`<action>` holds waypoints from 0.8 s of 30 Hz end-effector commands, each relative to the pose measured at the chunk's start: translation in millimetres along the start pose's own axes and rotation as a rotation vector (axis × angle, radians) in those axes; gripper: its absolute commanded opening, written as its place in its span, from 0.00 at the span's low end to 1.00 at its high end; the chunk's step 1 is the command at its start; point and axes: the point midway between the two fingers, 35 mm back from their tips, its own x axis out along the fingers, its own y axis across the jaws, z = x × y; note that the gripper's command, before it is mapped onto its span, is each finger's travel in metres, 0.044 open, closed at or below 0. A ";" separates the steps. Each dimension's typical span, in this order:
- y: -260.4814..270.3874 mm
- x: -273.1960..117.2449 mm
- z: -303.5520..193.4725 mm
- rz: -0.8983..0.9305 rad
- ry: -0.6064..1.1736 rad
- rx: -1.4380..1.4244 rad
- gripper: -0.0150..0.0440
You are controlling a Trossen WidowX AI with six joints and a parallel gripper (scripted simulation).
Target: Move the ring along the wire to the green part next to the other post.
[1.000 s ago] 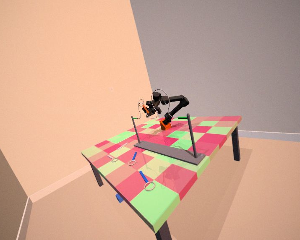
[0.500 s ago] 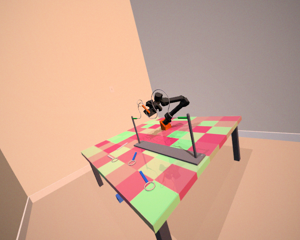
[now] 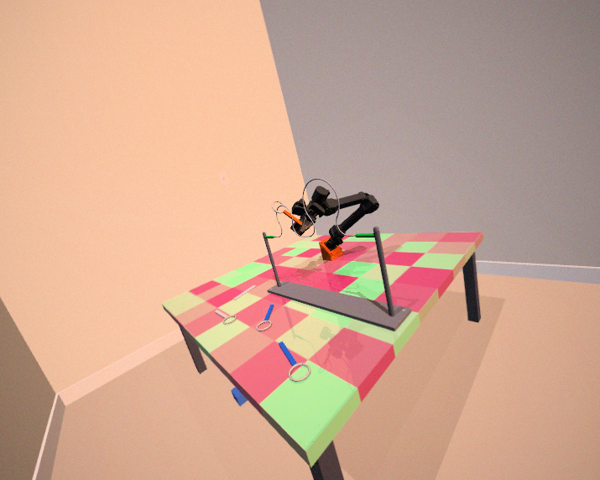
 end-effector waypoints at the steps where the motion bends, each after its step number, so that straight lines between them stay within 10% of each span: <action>1: 3.1 0.2 -0.6 0.032 -0.007 0.066 0.00; 24: 32.7 -0.4 7.1 0.257 -0.061 0.467 0.00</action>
